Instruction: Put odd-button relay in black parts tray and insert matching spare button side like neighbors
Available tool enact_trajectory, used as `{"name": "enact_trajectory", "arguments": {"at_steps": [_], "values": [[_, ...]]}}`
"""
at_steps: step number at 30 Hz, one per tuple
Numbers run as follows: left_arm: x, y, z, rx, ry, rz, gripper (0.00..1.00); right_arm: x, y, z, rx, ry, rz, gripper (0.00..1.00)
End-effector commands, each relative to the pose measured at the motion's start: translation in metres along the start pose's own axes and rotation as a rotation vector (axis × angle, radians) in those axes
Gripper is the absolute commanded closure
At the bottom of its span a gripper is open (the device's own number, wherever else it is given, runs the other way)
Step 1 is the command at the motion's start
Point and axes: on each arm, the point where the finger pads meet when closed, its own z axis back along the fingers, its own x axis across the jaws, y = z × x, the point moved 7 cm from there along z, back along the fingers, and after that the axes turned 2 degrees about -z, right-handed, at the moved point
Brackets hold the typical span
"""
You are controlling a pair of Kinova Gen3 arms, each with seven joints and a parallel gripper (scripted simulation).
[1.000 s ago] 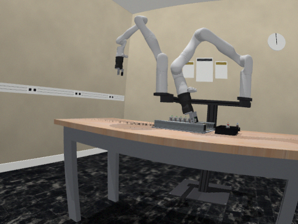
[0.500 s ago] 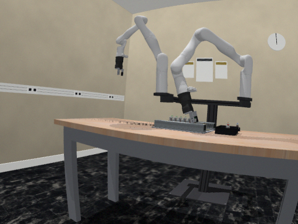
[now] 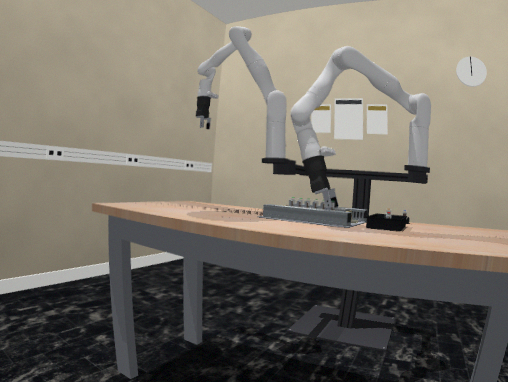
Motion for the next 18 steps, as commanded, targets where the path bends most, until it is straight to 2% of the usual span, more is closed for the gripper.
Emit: {"name": "enact_trajectory", "arguments": {"at_steps": [1, 18], "values": [[0.0009, 0.0001, 0.0020, -0.001, -0.002, 0.001, 0.00, -0.0001, -0.0003, 0.0006, -0.002, 0.000, 0.000, 0.00], [0.0008, 0.0015, 0.0057, -0.001, -0.002, 0.001, 0.00, -0.0001, -0.0003, 0.0006, -0.002, 0.000, 0.000, 0.00]]}}
